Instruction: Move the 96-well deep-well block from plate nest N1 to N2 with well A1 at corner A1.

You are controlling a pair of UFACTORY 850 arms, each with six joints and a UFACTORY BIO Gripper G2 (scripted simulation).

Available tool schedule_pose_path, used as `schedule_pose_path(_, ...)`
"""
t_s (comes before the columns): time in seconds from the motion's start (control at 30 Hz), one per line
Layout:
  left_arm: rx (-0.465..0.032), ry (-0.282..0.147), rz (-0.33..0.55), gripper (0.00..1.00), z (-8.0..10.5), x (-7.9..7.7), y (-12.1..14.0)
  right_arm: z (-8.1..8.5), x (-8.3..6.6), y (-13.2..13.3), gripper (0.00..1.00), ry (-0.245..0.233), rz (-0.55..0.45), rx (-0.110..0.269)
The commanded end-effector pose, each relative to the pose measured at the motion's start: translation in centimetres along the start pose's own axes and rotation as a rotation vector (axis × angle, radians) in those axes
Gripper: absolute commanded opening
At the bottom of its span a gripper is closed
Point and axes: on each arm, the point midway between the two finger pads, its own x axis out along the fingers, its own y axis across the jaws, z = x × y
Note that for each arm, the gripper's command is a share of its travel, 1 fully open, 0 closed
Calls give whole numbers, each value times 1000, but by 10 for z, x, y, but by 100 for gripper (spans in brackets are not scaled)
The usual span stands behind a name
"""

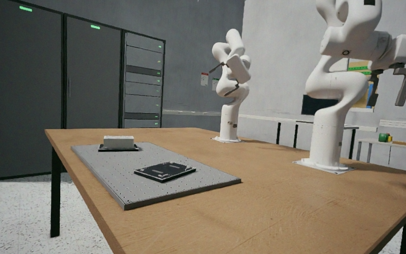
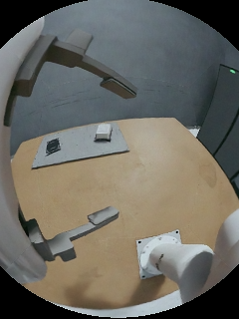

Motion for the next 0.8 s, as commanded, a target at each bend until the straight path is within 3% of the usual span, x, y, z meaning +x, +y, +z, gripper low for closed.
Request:
schedule_pose_path(0.0, -95, 32, 19, 100, -6, -3, -21, 0, -1, 1, 100, 1, 0, 1)
schedule_pose_path(0.3, -218, 78, 29, 100, -13, -5, -51, 0, -1, 1, 100, 1, 0, 1)
schedule_pose_path(0.77, -305, 114, 31, 100, -17, -7, -73, 0, -1, 1, 100, 1, 0, 1)
